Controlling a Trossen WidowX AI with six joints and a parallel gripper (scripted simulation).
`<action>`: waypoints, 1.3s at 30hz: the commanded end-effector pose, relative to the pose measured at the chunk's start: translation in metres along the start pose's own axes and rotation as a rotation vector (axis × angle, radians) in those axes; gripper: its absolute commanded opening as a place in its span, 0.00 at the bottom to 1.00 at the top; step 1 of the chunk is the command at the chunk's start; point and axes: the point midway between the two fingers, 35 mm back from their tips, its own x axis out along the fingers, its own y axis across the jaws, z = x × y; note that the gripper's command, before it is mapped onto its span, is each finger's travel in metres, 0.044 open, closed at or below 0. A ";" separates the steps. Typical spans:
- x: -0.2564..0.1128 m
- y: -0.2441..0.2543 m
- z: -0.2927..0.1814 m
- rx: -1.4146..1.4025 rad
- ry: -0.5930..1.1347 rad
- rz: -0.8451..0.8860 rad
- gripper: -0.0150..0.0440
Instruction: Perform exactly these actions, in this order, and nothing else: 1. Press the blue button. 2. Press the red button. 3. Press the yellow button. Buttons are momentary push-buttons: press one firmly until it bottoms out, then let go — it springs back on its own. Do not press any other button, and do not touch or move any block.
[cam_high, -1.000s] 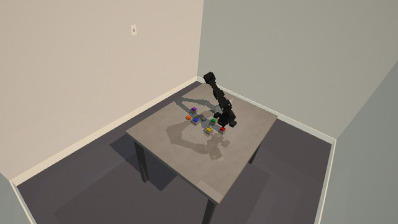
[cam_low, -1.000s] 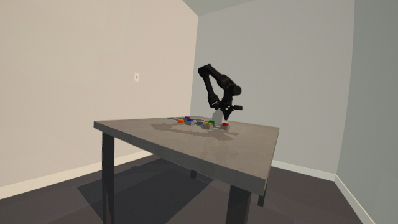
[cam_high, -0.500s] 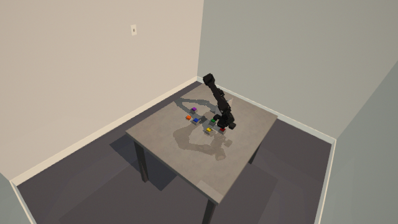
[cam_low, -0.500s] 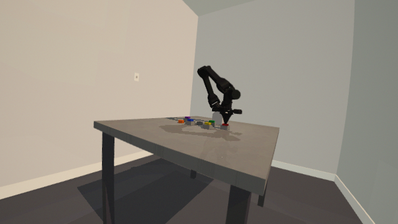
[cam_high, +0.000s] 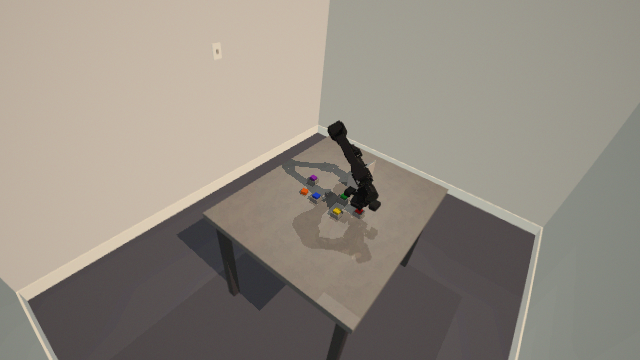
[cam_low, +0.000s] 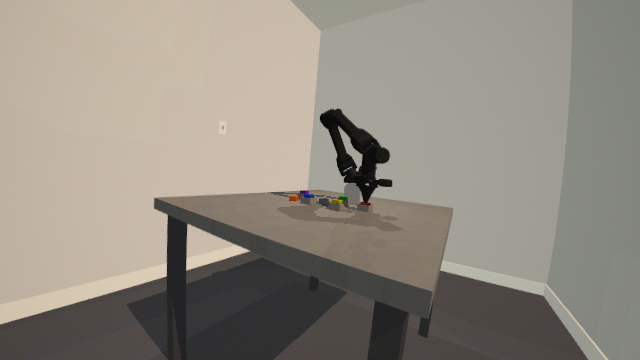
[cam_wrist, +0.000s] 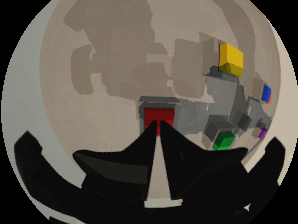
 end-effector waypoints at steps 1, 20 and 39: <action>0.001 -0.001 -0.001 -0.007 0.000 -0.004 0.29; -0.094 0.001 -0.001 -0.008 0.001 -0.001 0.29; -0.054 -0.083 0.086 -0.005 -0.002 -0.007 0.29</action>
